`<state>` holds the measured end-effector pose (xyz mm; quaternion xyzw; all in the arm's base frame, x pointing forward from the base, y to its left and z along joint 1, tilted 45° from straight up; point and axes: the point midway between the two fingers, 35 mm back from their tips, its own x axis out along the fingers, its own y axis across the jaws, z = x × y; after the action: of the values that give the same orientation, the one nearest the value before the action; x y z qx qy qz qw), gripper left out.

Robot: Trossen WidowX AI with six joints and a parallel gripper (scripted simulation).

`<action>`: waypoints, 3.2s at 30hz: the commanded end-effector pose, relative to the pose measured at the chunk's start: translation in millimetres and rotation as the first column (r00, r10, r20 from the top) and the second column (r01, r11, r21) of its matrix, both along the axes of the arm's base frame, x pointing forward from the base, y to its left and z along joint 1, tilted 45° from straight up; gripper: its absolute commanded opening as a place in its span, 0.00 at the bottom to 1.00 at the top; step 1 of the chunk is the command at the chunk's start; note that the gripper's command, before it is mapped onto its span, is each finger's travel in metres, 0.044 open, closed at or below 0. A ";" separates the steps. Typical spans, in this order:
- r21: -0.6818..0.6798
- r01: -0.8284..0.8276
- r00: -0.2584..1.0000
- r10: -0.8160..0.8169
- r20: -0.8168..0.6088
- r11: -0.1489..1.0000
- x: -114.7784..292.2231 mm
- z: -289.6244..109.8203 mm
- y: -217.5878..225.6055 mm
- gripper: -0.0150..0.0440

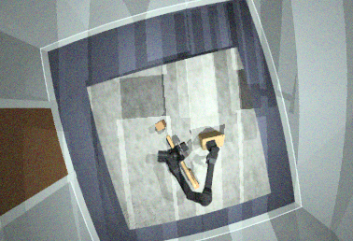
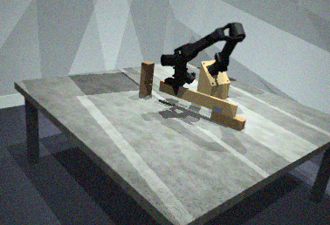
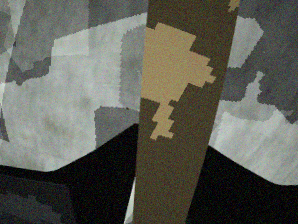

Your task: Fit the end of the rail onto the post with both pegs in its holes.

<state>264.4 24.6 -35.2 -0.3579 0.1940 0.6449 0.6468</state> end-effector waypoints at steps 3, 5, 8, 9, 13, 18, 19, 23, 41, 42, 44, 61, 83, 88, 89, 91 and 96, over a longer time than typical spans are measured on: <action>-0.001 0.003 1.000 -0.003 0.007 1.000 1.8 -0.6 -3.4 0.25; -0.001 0.003 1.000 -0.003 0.007 1.000 1.8 -0.8 -4.0 0.25; -0.001 0.003 1.000 -0.003 0.007 1.000 2.0 -1.0 -4.9 0.25; -0.002 0.003 1.000 -0.003 0.007 1.000 2.0 -1.1 -5.2 0.25; -0.002 0.003 1.000 -0.003 0.007 1.000 2.3 -1.4 -6.4 0.25; -0.002 0.003 1.000 -0.003 0.007 1.000 2.9 -1.9 -7.9 0.25; -0.002 0.003 1.000 -0.003 0.007 1.000 3.0 -2.1 -8.1 0.25; -0.002 0.003 1.000 -0.003 0.007 1.000 3.5 -2.7 -9.0 0.25; -0.002 0.003 1.000 -0.003 0.007 1.000 6.1 -7.0 -11.6 0.25; -0.002 0.003 1.000 -0.003 0.007 1.000 6.2 -7.2 -11.8 0.25; -0.002 0.003 1.000 -0.003 0.007 1.000 6.4 -7.5 -12.2 0.25; -0.002 0.003 1.000 -0.003 0.007 1.000 7.5 -9.6 -16.9 0.25; -0.003 0.003 1.000 -0.003 0.007 1.000 8.8 -14.8 -20.7 0.25; -0.003 0.003 1.000 -0.003 0.007 1.000 9.0 -15.4 -22.1 0.25; -0.003 0.003 1.000 -0.003 0.007 1.000 9.1 -15.5 -22.4 0.25; -0.003 0.003 1.000 -0.003 0.007 1.000 9.1 -15.8 -22.9 0.25; -0.003 0.003 1.000 -0.003 0.007 1.000 9.4 -16.5 -24.2 0.25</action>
<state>271.3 4.0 -51.9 -0.3585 0.1943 0.6453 0.6460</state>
